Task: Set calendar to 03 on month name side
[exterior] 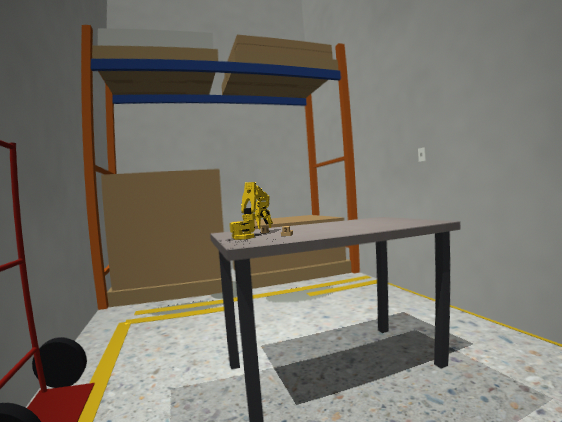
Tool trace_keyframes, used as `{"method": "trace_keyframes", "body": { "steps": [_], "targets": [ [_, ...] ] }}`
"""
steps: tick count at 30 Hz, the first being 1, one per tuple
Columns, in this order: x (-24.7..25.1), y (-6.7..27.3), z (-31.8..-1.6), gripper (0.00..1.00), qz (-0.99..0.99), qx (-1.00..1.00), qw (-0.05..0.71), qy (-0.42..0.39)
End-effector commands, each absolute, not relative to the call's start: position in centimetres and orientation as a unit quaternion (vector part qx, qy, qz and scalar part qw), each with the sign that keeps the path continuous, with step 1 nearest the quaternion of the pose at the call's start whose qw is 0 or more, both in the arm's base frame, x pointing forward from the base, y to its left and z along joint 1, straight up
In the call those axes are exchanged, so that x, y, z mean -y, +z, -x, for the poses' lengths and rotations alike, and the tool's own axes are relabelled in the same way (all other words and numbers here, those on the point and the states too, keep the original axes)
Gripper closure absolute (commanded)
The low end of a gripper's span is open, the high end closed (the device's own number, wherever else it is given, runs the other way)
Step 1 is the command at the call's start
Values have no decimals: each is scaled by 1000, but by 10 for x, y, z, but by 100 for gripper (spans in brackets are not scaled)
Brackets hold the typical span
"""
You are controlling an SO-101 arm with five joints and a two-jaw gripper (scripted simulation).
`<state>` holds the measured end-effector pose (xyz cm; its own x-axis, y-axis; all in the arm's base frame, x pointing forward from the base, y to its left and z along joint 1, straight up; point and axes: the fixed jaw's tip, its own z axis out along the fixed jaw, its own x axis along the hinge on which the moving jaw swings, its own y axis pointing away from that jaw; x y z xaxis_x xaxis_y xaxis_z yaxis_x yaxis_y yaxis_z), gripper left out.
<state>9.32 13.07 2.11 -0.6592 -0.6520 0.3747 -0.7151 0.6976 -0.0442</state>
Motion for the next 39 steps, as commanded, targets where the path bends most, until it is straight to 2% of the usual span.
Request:
{"method": "trace_keyframes", "body": {
  "steps": [1,21,39],
  "targets": [
    [-137,22,-97,65,-379,909,150,85],
    [-136,20,-97,66,-379,908,153,86],
    [-132,20,-101,76,-378,909,157,82]
  ]
}}
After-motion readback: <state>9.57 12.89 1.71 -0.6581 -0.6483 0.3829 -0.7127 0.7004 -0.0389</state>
